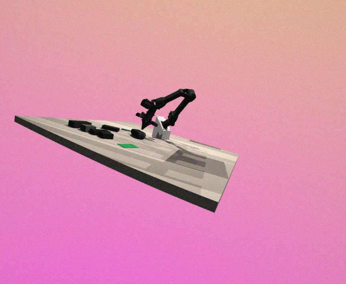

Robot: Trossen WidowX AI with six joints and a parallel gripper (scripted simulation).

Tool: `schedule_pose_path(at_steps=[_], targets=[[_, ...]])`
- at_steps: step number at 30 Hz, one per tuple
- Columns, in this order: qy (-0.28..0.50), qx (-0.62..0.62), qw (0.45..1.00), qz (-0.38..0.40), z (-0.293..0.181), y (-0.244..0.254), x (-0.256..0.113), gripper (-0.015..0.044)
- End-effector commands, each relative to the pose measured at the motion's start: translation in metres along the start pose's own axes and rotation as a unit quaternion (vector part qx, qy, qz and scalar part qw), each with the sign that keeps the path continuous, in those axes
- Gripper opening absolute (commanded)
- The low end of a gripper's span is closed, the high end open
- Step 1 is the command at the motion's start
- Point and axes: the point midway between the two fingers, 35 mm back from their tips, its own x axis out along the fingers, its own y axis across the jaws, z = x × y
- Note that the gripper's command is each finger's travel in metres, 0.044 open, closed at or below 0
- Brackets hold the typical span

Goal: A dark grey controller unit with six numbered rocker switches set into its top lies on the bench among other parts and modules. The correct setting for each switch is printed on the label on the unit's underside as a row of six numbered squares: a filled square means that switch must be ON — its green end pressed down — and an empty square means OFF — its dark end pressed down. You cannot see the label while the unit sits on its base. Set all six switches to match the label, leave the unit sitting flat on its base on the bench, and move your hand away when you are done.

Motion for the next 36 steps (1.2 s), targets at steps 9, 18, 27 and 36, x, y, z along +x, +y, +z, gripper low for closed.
schedule_pose_path(at_steps=[9,18,27,36], targets=[[-0.002,0.004,1.0,-0.003,0.002,-0.008,0.02,0.0],[-0.001,0.004,1.0,-0.003,0.001,-0.013,0.034,0.0],[0.001,0.004,1.0,-0.004,0.001,-0.019,0.045,0.0],[0.001,0.004,1.0,-0.004,0.001,-0.017,0.046,0.0]])
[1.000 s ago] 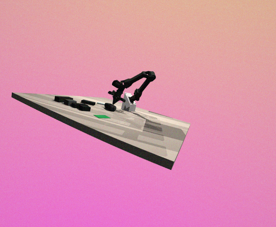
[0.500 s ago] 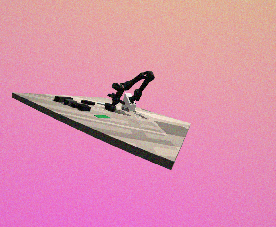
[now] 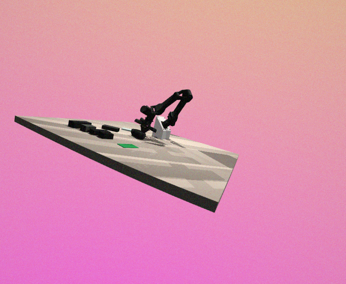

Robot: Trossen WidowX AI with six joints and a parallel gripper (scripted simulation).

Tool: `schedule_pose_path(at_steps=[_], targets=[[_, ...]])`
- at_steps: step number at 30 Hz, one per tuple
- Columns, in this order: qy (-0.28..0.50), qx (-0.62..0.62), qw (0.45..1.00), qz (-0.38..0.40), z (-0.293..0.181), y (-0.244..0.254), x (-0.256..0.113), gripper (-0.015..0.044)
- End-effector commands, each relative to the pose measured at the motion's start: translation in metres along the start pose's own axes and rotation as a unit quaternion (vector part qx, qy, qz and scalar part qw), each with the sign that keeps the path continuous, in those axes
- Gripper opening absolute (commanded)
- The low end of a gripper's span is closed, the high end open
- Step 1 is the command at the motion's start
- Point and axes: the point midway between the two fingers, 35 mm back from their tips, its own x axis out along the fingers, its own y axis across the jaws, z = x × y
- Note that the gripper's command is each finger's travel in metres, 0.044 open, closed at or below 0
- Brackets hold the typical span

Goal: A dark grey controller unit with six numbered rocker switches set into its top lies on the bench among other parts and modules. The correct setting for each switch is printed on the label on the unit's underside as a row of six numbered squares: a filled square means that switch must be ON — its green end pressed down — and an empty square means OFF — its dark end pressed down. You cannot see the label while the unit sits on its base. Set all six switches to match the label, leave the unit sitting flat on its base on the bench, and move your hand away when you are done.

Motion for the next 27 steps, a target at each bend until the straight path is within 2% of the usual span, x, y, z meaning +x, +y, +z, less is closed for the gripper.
schedule_pose_path(at_steps=[1,27], targets=[[0.003,0.003,1.0,-0.001,-0.0007,0.0006,0.001,0.0],[0.003,0.003,1.0,0.0,-0.0008,0.0104,0.0039,0.0]])
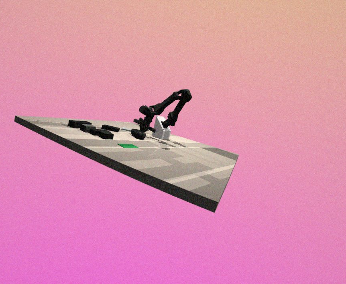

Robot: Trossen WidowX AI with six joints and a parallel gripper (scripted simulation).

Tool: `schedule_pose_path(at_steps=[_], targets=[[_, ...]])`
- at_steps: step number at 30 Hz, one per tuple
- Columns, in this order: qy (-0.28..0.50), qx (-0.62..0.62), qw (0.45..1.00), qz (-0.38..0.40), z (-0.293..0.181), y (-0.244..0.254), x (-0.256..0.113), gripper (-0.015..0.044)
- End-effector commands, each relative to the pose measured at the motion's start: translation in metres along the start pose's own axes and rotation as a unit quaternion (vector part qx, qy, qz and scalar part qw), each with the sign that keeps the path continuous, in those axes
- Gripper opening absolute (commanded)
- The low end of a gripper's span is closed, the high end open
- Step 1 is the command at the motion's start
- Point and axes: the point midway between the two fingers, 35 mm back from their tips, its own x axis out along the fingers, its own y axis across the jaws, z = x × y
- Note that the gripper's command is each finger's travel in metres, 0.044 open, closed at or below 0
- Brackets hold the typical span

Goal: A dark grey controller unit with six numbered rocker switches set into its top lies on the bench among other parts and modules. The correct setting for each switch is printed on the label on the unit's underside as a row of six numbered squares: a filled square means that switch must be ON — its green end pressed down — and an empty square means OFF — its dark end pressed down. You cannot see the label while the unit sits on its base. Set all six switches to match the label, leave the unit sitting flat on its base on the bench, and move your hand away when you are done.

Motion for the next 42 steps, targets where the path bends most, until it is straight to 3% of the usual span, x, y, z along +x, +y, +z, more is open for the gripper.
schedule_pose_path(at_steps=[1,42], targets=[[0.003,0.002,1.0,0.0,-0.001,0.003,0.0,0.0],[0.003,0.002,1.0,0.001,0.0,0.015,0.004,0.0]])
